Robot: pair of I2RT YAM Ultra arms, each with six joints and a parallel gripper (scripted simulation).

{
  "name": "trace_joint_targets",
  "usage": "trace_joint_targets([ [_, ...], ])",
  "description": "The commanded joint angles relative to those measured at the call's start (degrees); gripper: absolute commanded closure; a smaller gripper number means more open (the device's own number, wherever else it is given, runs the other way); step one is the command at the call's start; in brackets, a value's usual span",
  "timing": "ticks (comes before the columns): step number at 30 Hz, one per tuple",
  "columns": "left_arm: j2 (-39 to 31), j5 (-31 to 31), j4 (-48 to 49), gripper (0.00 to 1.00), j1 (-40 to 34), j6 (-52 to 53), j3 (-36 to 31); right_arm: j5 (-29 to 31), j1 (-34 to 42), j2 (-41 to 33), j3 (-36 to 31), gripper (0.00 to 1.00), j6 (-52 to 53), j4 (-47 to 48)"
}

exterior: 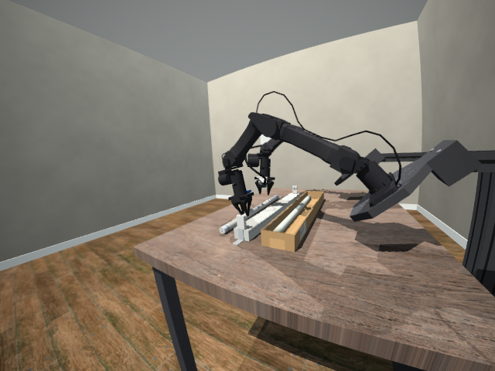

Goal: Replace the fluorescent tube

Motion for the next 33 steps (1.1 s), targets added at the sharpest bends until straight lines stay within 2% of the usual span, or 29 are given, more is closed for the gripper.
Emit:
trace_joint_targets([
  [1, -2.36, 0.78, -0.22, 0.89, 0.03, 0.59, 2.0, -2.15, 1.24, 1.3, 4.91, 0.51, 2.16, -5.39],
  [6, -2.36, 0.78, -0.22, 0.89, 0.03, 0.59, 2.0, -5.31, -0.15, 5.36, 12.66, 0.51, 6.92, -17.69],
  [11, -2.36, 0.78, -0.22, 0.89, 0.03, 0.59, 2.0, -4.42, 0.71, 6.83, 15.22, 0.51, 5.69, -15.82],
  [17, -2.36, 0.78, -0.22, 0.89, 0.03, 0.59, 2.0, -7.79, -0.44, 11.28, 23.08, 0.51, 10.45, -28.63],
  [19, -2.36, 0.78, -0.22, 0.89, 0.03, 0.59, 2.0, -6.96, 0.04, 12.55, 24.9, 0.51, 9.17, -26.13],
  [24, -2.36, 0.78, -0.22, 0.89, 0.03, 0.59, 2.0, -8.35, -0.06, 14.44, 29.29, 0.51, 10.99, -31.77],
  [33, -2.36, 0.78, -0.22, 0.89, 0.04, 0.59, 2.0, -7.57, -0.61, 12.81, 30.22, 0.51, 9.45, -29.93],
])
